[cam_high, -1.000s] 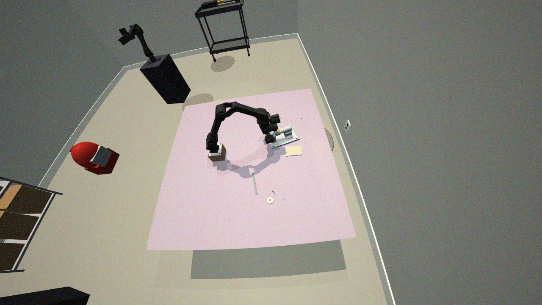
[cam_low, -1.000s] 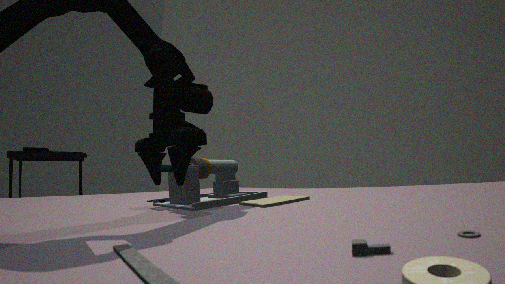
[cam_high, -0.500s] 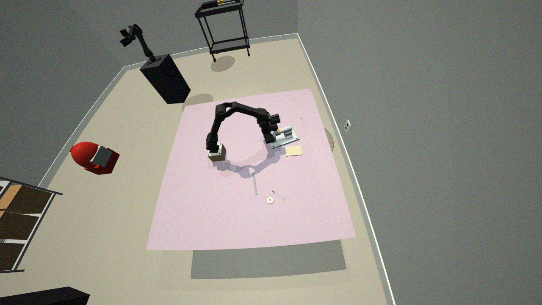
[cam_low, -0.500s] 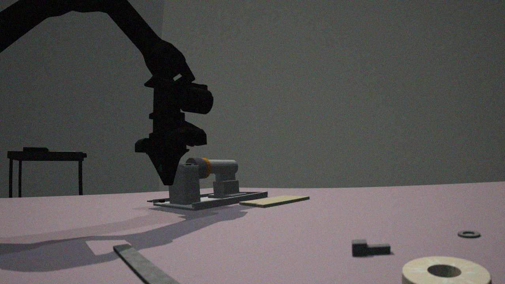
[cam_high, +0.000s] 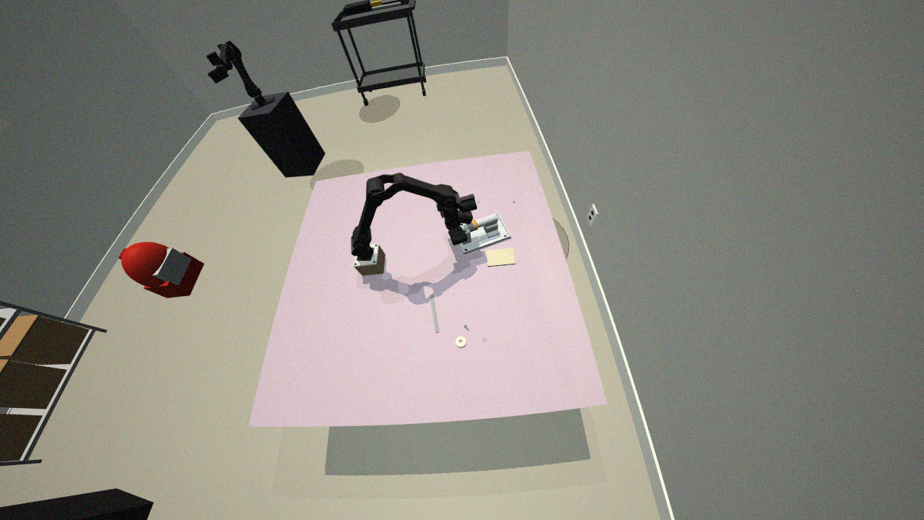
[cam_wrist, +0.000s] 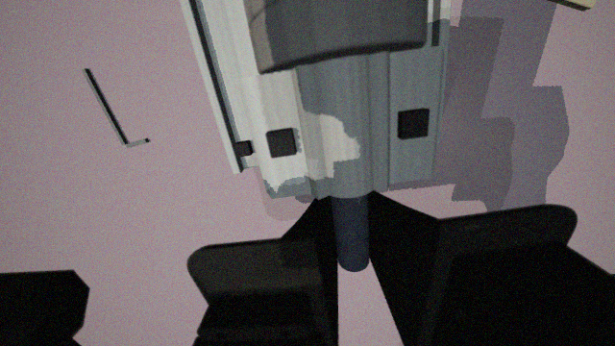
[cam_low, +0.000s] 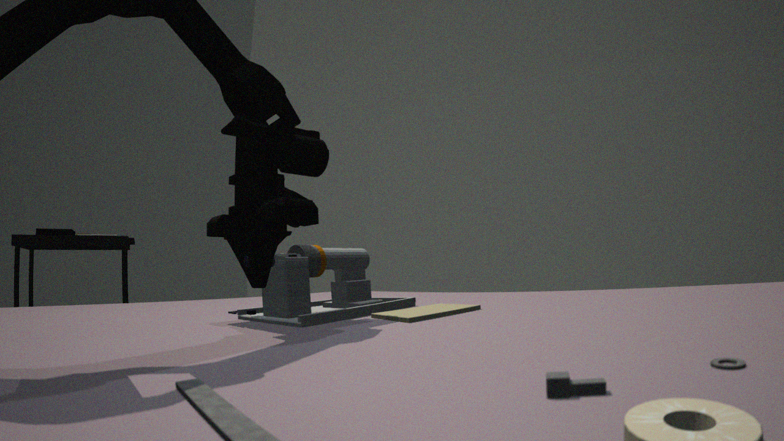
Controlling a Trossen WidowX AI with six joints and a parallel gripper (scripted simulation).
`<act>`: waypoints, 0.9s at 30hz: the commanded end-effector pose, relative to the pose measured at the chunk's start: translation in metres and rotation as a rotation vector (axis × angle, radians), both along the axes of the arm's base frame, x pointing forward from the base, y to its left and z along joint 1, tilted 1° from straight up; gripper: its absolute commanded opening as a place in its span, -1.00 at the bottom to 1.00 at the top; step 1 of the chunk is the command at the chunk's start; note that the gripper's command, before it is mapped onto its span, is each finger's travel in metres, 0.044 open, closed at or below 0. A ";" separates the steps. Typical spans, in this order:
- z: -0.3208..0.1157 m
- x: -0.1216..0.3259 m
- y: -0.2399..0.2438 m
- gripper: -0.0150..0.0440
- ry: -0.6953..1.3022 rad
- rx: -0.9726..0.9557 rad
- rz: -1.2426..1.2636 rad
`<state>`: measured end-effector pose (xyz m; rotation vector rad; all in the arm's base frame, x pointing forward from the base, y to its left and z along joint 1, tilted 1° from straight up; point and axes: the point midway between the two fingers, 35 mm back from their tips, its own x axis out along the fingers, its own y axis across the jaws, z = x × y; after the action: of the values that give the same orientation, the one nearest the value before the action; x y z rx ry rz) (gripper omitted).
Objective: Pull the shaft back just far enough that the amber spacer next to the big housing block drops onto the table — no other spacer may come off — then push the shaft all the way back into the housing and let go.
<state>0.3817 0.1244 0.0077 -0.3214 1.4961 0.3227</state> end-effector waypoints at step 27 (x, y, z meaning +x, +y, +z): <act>-0.001 -0.012 -0.005 -0.49 0.003 -0.003 0.001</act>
<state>0.3709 0.1196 0.0069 -0.3206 1.4978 0.3212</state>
